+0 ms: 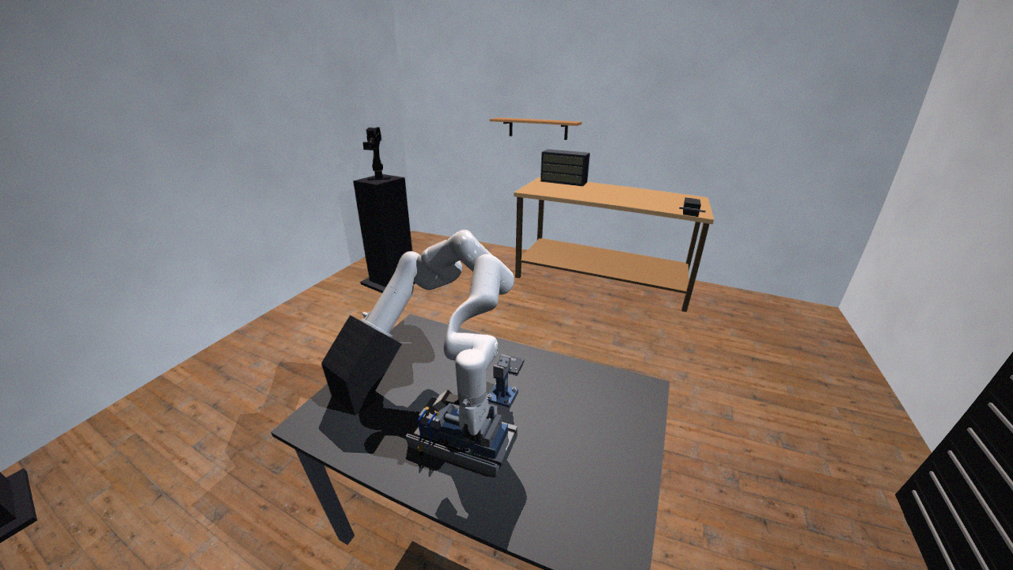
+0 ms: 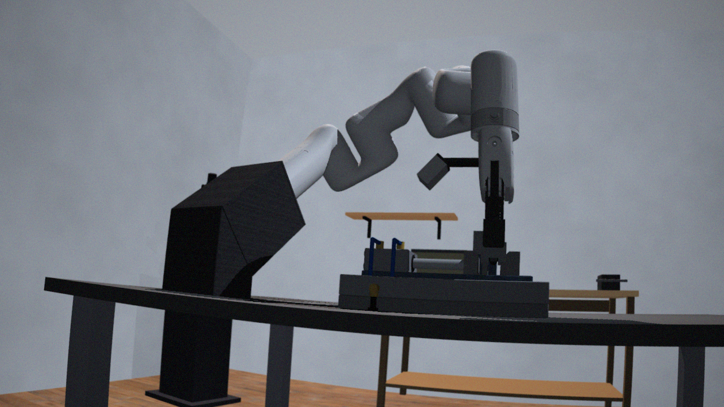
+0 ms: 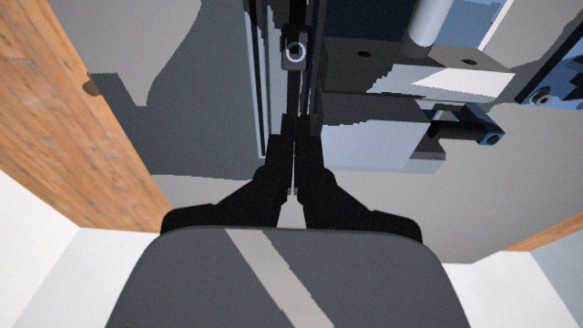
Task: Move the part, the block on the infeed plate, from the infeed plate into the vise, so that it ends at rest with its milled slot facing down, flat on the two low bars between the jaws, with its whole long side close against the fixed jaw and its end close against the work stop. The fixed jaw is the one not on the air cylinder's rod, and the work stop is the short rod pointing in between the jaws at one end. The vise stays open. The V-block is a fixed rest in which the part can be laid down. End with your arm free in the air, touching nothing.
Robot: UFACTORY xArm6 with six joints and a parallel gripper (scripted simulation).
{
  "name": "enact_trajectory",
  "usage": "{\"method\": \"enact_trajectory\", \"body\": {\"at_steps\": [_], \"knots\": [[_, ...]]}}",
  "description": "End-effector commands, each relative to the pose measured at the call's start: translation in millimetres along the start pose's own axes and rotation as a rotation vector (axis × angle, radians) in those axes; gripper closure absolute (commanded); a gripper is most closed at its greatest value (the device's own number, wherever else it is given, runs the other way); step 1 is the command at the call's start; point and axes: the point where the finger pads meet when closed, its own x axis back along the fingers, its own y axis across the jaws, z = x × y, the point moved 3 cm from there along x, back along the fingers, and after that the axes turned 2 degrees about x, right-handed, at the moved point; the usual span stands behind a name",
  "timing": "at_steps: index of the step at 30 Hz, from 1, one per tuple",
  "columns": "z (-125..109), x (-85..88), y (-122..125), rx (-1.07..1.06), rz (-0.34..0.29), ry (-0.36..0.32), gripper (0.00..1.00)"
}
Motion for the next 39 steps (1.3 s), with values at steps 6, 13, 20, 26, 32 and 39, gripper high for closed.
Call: {"method": "enact_trajectory", "body": {"at_steps": [6,13,20,26,32,39], "knots": [[-1.2,1.8,0.6,0.001,0.002,-0.003,1.00],[-1.3,1.8,1.3,0.001,0.002,-0.003,1.00],[-1.3,1.8,2.5,0.001,0.002,-0.003,1.00],[-1.3,1.8,3.6,0.001,0.002,-0.003,1.00],[-1.4,1.8,4.7,0.001,0.002,-0.003,1.00],[-1.4,1.8,6.4,0.001,0.002,-0.003,1.00]]}}
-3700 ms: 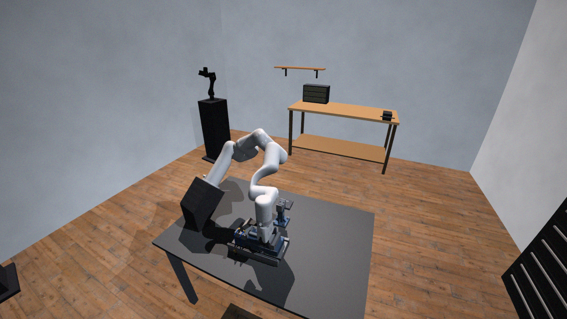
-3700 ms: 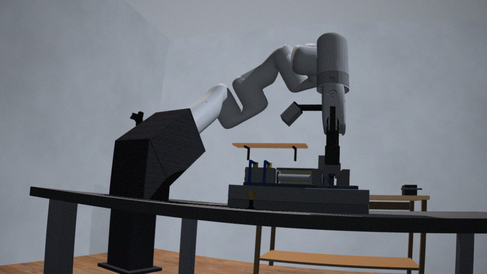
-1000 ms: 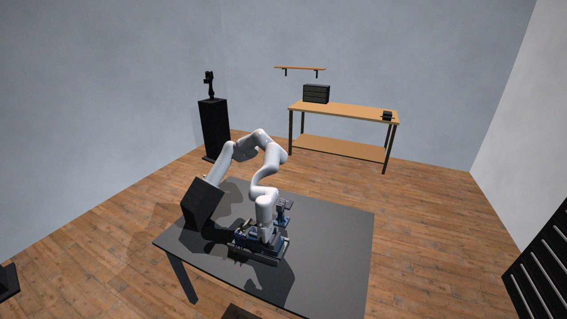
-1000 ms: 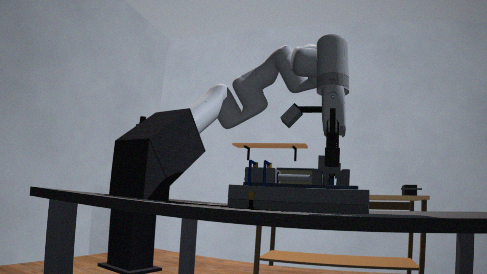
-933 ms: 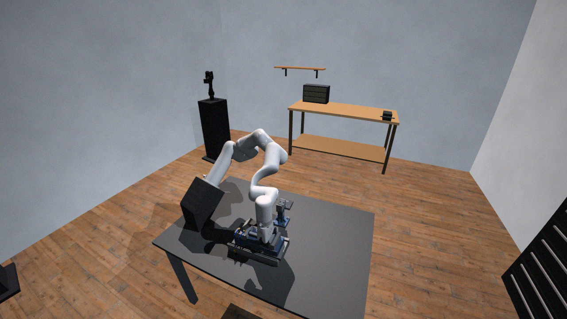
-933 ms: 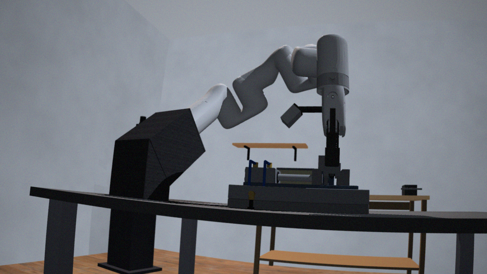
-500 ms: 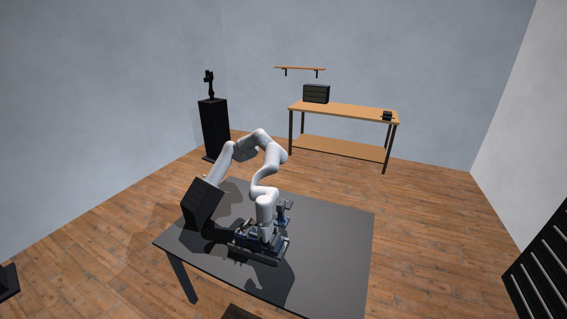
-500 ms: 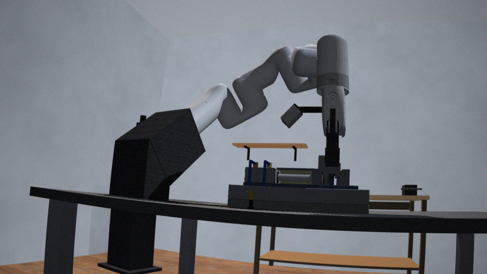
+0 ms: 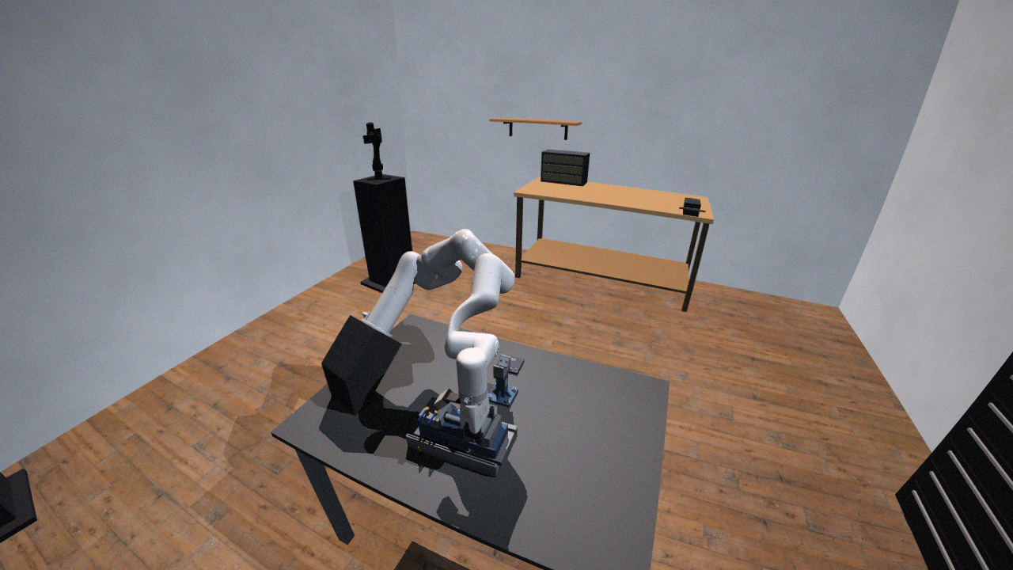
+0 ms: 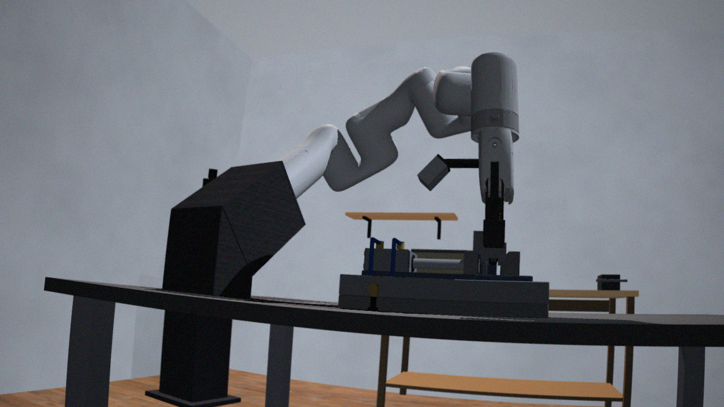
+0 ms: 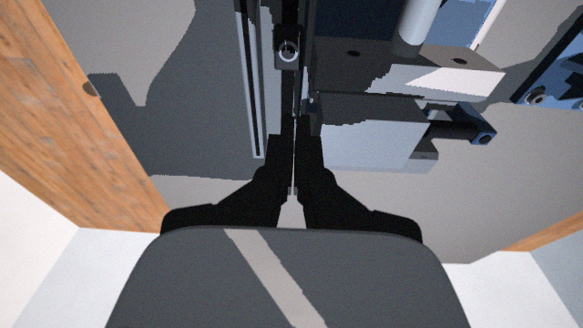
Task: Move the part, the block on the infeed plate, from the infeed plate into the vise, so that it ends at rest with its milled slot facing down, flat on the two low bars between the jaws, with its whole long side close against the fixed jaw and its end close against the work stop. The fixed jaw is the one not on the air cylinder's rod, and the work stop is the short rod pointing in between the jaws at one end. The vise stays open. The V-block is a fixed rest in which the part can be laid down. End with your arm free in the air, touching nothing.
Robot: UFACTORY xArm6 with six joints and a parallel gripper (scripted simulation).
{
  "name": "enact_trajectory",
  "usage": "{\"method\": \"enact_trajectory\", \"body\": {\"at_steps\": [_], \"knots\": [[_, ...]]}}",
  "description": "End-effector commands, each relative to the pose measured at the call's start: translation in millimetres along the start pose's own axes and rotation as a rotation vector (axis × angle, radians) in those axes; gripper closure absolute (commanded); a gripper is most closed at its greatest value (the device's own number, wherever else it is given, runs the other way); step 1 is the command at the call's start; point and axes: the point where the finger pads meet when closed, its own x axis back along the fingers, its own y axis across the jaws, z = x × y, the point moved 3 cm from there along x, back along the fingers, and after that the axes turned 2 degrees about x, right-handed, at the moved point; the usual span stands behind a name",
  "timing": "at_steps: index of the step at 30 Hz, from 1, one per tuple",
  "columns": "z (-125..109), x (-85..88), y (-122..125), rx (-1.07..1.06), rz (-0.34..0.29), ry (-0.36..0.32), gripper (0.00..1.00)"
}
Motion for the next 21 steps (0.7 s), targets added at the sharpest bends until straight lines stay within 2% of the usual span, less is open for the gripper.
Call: {"method": "enact_trajectory", "body": {"at_steps": [1,21], "knots": [[-1.3,1.8,1.0,0.001,0.002,-0.003,1.00],[-1.4,1.8,5.9,0.001,0.002,-0.003,1.00]]}}
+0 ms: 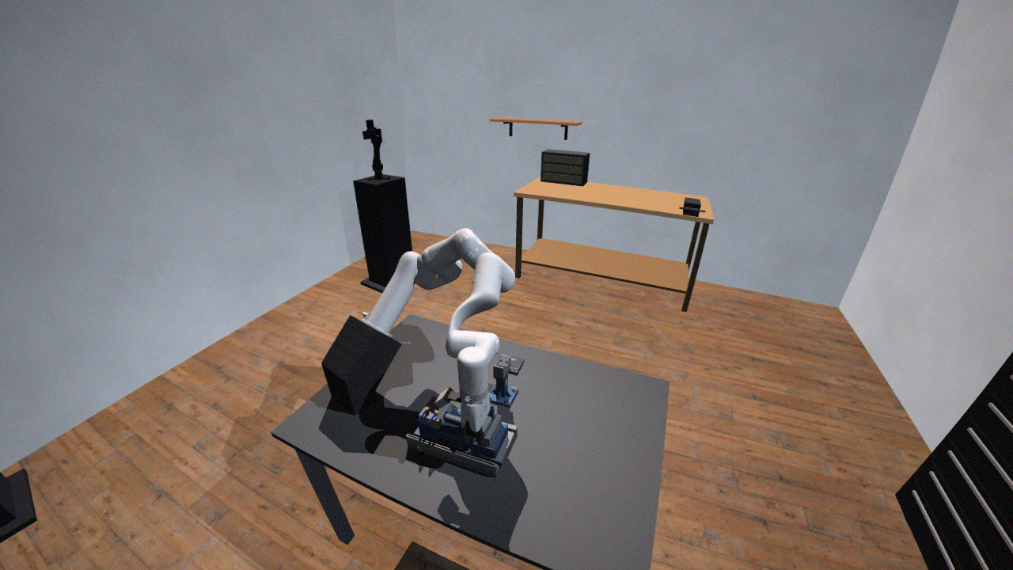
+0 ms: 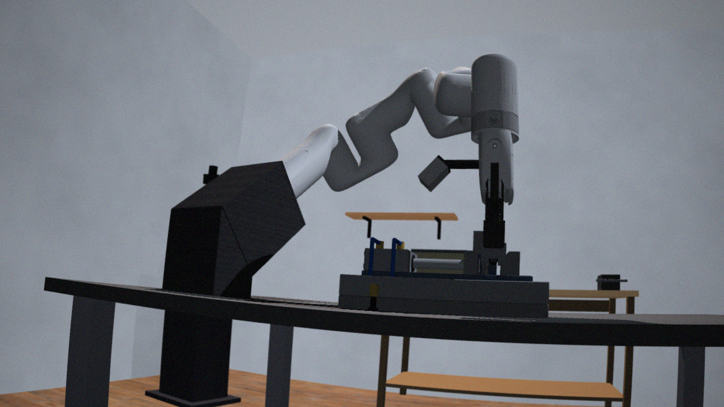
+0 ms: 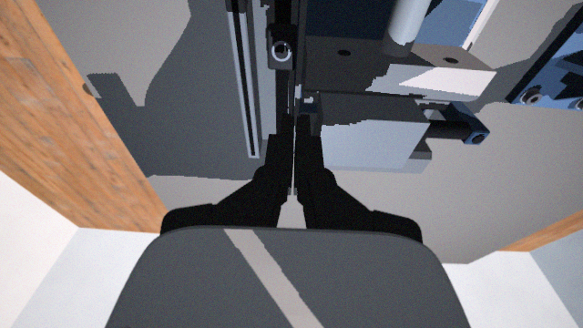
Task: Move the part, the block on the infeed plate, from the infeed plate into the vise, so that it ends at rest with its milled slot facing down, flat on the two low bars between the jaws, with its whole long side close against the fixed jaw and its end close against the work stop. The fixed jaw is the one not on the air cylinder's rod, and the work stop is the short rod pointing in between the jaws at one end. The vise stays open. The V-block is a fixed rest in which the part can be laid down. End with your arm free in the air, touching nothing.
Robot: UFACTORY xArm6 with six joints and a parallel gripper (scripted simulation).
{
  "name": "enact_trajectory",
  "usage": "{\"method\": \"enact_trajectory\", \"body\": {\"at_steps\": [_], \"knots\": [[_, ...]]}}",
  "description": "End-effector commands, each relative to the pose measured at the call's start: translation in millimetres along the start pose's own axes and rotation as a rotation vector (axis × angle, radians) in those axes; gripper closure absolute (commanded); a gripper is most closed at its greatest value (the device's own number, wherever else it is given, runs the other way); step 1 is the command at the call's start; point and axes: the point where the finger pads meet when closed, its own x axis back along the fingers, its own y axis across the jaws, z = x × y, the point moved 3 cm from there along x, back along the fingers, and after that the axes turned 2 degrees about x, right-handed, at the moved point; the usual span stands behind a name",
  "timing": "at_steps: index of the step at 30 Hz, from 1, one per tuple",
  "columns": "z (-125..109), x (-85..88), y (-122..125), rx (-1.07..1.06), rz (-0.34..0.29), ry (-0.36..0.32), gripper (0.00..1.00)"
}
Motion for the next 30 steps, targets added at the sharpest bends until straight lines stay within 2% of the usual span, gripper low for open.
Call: {"method": "enact_trajectory", "body": {"at_steps": [1,30], "knots": [[-1.2,1.8,0.7,0.001,0.002,-0.003,1.00],[-1.5,1.8,9.0,0.001,0.002,-0.003,1.00]]}}
